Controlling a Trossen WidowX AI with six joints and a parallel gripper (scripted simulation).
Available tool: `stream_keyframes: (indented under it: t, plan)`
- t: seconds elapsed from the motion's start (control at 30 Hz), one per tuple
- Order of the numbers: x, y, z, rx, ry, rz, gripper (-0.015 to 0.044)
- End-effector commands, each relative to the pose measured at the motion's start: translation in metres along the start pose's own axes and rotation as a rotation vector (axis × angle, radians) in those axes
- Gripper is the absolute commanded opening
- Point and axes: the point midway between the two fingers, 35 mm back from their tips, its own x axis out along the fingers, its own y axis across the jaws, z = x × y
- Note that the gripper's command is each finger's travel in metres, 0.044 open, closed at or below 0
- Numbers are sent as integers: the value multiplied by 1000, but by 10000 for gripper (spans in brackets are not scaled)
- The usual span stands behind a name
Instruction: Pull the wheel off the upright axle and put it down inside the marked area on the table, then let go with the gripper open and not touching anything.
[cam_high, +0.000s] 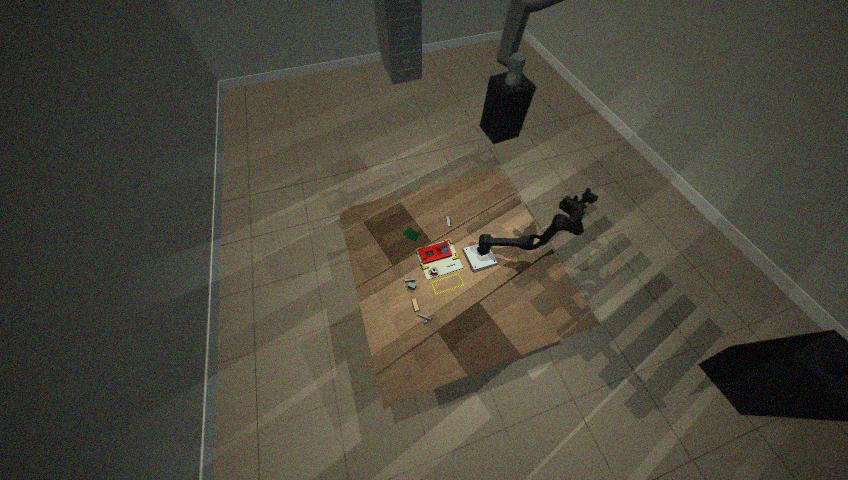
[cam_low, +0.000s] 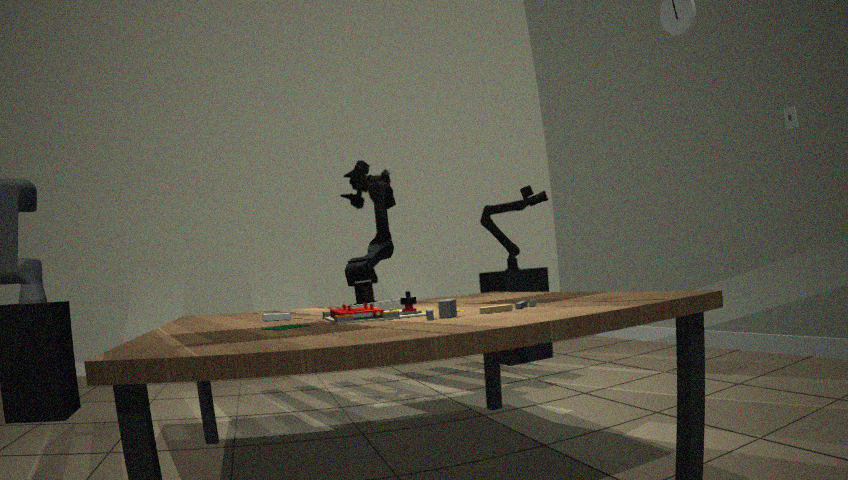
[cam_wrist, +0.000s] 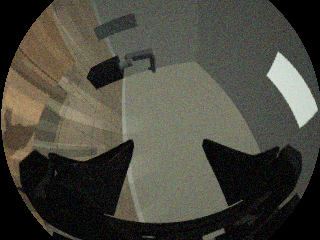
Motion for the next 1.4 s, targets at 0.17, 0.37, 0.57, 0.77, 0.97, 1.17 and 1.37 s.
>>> stream_keyframes:
  t: [0.17, 0.37, 0.57, 0.77, 0.97, 1.17, 1.37]
  plan:
    - [1, -22, 26, -164, -1, -51, 300]
    - [0, -60, 85, -483, -14, -158, 300]
    - [-3, -85, 147, -781, -43, -264, 300]
    - [-12, -106, 219, -1069, -72, -400, 300]
    - [-31, -119, 296, -1342, -95, -567, 300]
    - [-50, -124, 327, -1432, -45, -674, 300]
    - [-71, -123, 376, -1602, -44, -835, 300]
